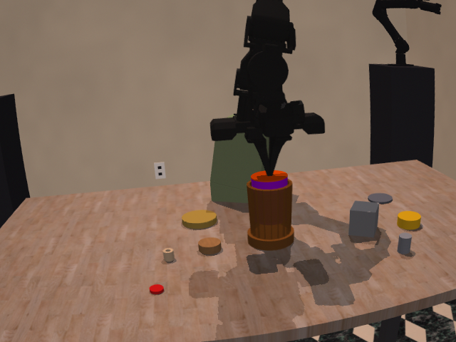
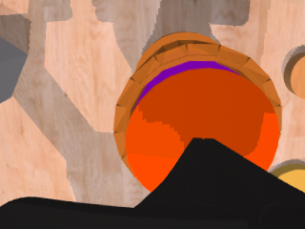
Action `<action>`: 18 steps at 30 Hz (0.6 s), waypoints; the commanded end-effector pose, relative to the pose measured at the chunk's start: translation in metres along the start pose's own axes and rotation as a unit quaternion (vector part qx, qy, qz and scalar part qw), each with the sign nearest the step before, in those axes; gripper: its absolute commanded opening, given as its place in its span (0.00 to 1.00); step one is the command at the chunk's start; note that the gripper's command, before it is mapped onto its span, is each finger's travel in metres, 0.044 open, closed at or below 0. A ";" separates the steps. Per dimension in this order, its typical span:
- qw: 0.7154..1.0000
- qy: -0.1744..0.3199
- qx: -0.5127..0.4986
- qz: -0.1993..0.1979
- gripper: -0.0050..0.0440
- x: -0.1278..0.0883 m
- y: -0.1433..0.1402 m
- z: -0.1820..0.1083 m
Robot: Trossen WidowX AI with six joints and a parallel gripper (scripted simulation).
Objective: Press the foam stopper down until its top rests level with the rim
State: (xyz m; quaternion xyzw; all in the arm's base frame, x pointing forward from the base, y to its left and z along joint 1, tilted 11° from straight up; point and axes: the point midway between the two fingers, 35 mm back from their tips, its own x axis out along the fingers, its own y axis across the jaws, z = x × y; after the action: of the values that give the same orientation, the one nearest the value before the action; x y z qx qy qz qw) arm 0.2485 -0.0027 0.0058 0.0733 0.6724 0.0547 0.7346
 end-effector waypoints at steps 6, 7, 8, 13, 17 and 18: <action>1.000 -0.003 0.001 -0.002 0.10 -0.001 0.000 0.000; 1.000 -0.003 0.001 -0.002 0.10 0.000 0.000 0.000; 1.000 -0.003 0.001 -0.002 0.10 0.000 0.000 0.000; 1.000 -0.003 0.001 -0.002 0.10 0.000 0.000 0.000; 1.000 -0.003 0.001 -0.002 0.10 0.001 0.000 0.000; 1.000 -0.003 0.001 -0.002 0.10 0.001 0.000 0.000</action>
State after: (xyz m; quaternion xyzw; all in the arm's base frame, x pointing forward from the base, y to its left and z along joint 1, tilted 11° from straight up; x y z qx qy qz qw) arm 0.2486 -0.0024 0.0044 0.0731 0.6713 0.0545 0.7355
